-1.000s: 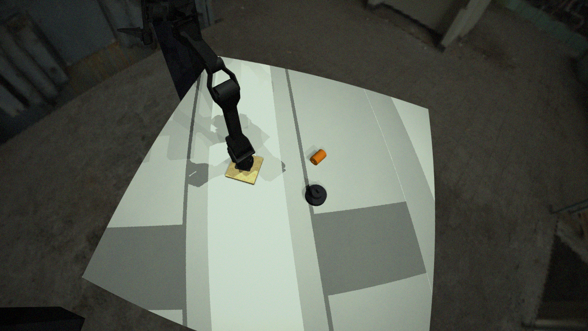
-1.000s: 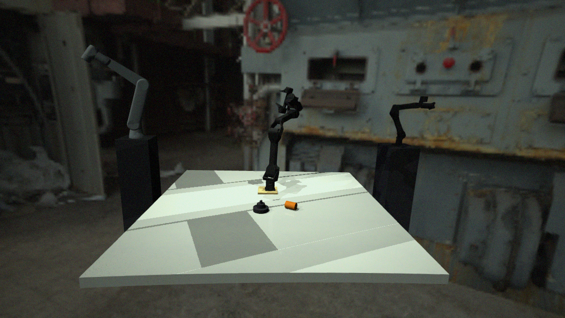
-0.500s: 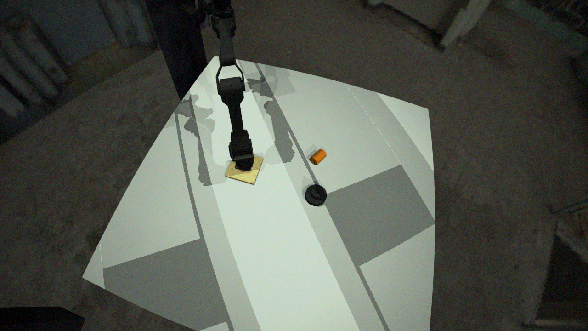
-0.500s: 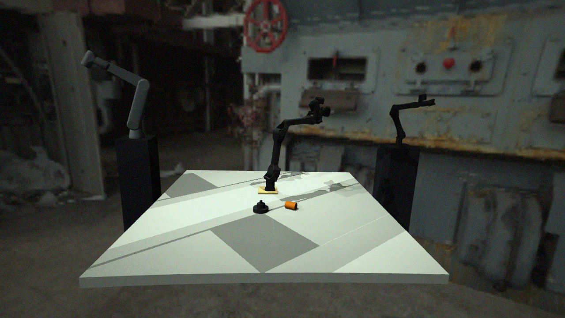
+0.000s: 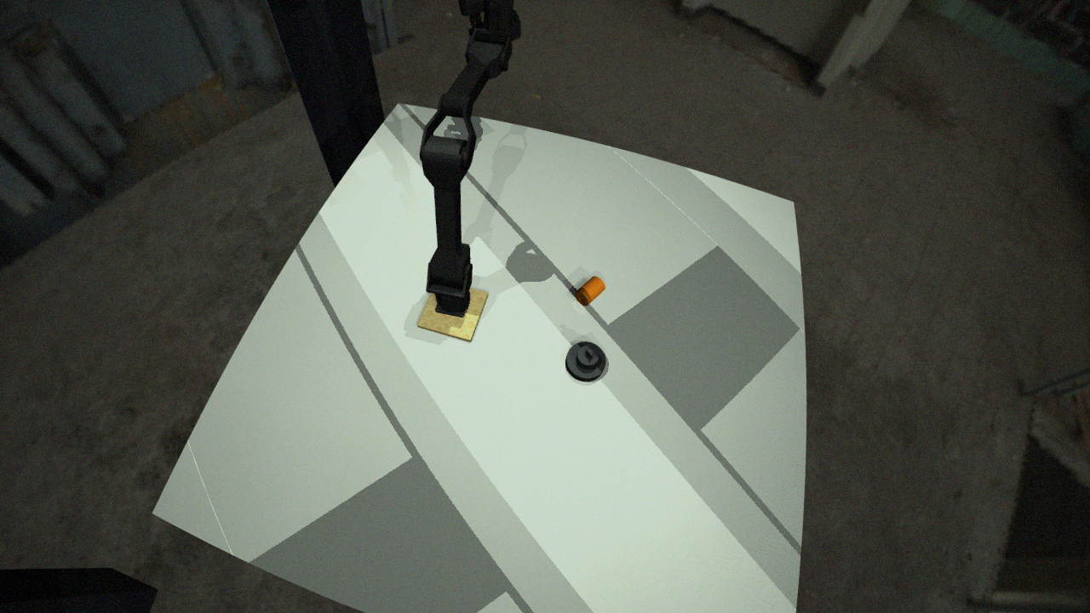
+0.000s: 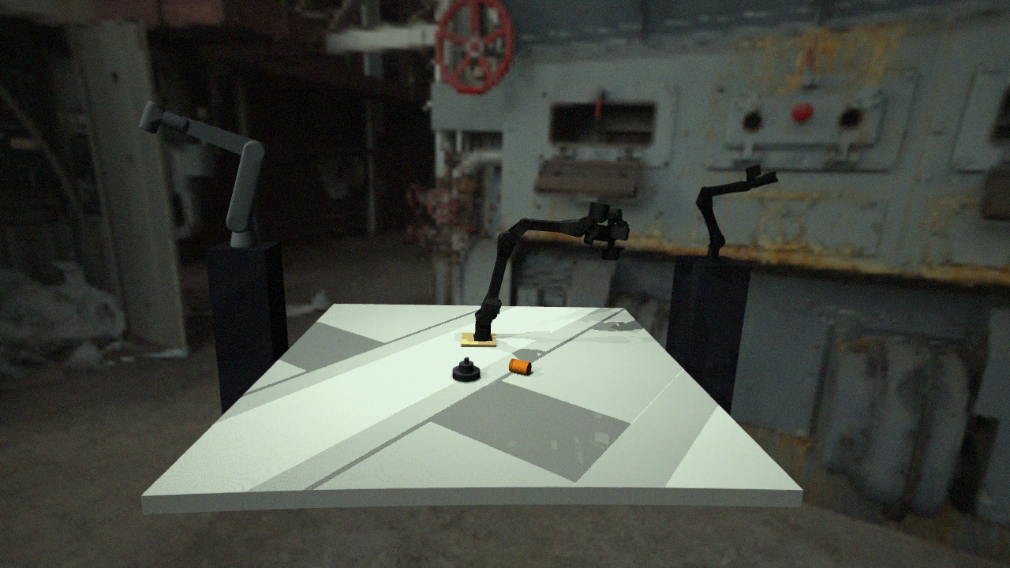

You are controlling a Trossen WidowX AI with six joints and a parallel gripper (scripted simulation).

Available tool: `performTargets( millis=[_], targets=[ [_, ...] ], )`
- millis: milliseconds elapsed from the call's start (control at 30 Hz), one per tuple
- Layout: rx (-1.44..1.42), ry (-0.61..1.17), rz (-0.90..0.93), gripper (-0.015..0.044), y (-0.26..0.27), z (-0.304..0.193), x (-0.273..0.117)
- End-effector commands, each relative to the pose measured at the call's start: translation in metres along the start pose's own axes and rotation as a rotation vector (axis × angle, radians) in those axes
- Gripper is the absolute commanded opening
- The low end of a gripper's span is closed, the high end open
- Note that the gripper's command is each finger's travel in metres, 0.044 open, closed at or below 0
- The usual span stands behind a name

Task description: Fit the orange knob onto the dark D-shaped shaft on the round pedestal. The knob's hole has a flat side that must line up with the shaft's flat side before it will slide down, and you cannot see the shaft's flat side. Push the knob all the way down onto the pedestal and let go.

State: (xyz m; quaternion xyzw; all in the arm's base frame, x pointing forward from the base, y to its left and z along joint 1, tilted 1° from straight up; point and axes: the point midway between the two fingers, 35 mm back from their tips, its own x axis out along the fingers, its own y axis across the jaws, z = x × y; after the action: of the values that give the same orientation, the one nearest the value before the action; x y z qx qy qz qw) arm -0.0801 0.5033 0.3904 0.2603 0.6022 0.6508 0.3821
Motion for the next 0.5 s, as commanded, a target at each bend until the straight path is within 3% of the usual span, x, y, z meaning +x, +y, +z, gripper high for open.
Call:
performTargets(
  millis=[0, 233, 467],
  targets=[
    [-0.056, -0.128, -0.169, 0.044, -0.054, 0.05, -0.023],
    [-0.151, -0.278, -0.517, 0.044, -0.147, 0.123, -0.096],
    [-0.198, -0.29, -0.903, 0.044, -0.234, 0.161, -0.197]
  ],
)
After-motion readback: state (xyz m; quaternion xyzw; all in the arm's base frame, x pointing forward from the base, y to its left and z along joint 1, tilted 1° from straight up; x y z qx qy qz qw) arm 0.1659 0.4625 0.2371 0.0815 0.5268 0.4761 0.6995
